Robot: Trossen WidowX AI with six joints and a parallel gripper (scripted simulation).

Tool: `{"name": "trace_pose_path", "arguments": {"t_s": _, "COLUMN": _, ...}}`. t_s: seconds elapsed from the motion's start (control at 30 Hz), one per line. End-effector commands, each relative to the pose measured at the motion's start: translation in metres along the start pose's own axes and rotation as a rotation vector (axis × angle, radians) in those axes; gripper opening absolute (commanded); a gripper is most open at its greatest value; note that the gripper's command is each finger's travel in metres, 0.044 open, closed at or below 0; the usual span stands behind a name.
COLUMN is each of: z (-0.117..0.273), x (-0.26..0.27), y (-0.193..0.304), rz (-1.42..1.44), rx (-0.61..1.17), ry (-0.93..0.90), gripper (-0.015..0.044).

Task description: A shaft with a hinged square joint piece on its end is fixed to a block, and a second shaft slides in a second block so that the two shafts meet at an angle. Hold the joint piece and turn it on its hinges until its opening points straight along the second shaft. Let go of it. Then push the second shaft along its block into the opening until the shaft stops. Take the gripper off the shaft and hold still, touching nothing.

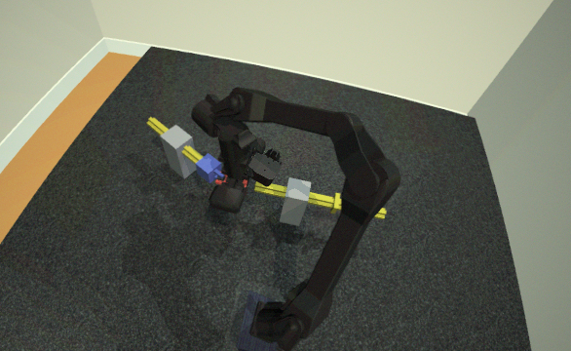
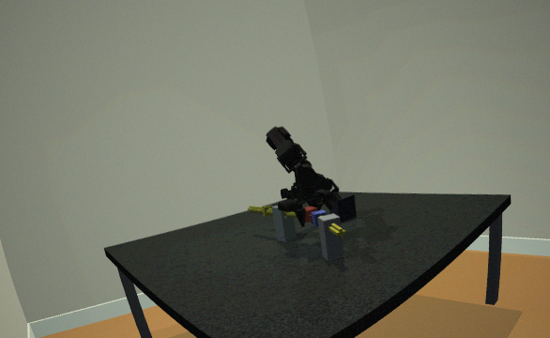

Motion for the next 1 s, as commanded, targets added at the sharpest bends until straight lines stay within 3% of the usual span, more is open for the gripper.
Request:
{"name": "trace_pose_path", "arguments": {"t_s": 0.0, "z": 0.0, "x": 0.0, "y": 0.0, "rz": 0.0, "rx": 0.0, "ry": 0.0, "gripper": 0.0042}}
{"name": "trace_pose_path", "arguments": {"t_s": 0.07, "z": 0.0, "x": 0.0, "y": 0.0, "rz": 0.0, "rx": 0.0, "ry": 0.0, "gripper": 0.0}}
{"name": "trace_pose_path", "arguments": {"t_s": 0.97, "z": -0.0042, "x": 0.003, "y": -0.0076, "rz": 0.066, "rx": 0.082, "ry": -0.008, "gripper": 0.0}}
Point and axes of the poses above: the point midway between the two fingers, 35 mm back from their tips, its own z axis back along the fingers, its own x axis across the jaws, y = z × x, the point moved 10 cm from there along z, back along the fingers, and after that the axes turned 2 degrees about z, right-handed, at the moved point
